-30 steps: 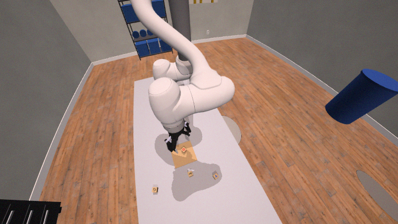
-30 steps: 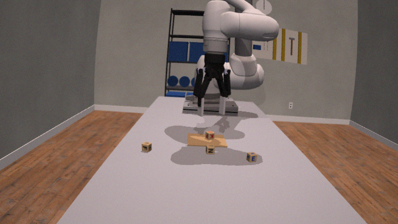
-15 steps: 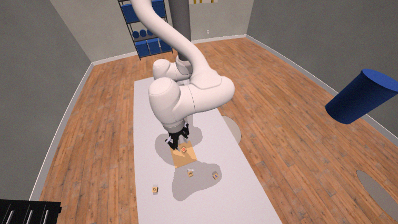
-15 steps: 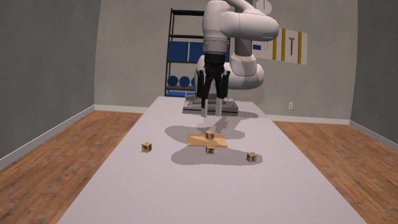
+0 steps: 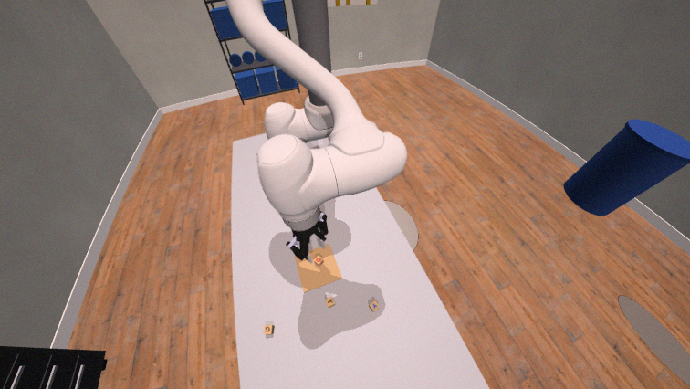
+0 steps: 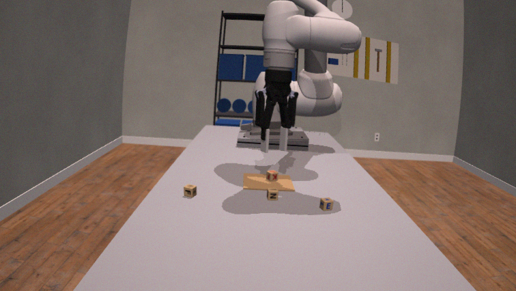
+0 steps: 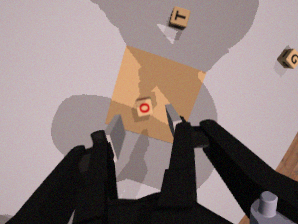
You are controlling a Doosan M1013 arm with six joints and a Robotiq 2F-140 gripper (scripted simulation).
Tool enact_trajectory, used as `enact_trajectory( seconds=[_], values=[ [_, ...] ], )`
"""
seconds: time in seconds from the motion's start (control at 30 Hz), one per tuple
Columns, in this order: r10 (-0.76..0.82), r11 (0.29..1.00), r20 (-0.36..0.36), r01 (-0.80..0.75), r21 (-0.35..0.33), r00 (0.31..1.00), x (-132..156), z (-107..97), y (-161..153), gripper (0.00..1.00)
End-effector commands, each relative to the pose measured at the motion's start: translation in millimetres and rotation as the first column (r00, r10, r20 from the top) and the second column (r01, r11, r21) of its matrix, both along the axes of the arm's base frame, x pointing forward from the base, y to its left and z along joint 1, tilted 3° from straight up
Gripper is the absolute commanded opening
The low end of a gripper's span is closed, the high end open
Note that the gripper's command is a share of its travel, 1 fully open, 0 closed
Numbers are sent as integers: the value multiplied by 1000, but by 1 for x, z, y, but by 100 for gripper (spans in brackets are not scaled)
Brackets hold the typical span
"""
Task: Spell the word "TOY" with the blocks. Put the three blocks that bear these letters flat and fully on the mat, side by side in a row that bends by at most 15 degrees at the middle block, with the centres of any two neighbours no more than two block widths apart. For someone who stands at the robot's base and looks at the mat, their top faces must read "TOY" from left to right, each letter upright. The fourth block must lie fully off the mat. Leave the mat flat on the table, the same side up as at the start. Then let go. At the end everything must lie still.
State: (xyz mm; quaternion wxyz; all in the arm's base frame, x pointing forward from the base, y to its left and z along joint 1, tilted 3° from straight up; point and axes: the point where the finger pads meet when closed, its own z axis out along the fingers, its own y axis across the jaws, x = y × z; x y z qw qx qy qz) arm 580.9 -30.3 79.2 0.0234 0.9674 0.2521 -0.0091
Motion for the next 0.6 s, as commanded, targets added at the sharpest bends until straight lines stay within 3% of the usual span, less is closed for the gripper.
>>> enact_trajectory(
  seconds=[0.0,0.57],
  values=[
    [-1,1000,5,1,-3,1000,-1,1,1,37],
    [-1,1000,5,2,-3,1000,-1,-10,0,37]
  ],
)
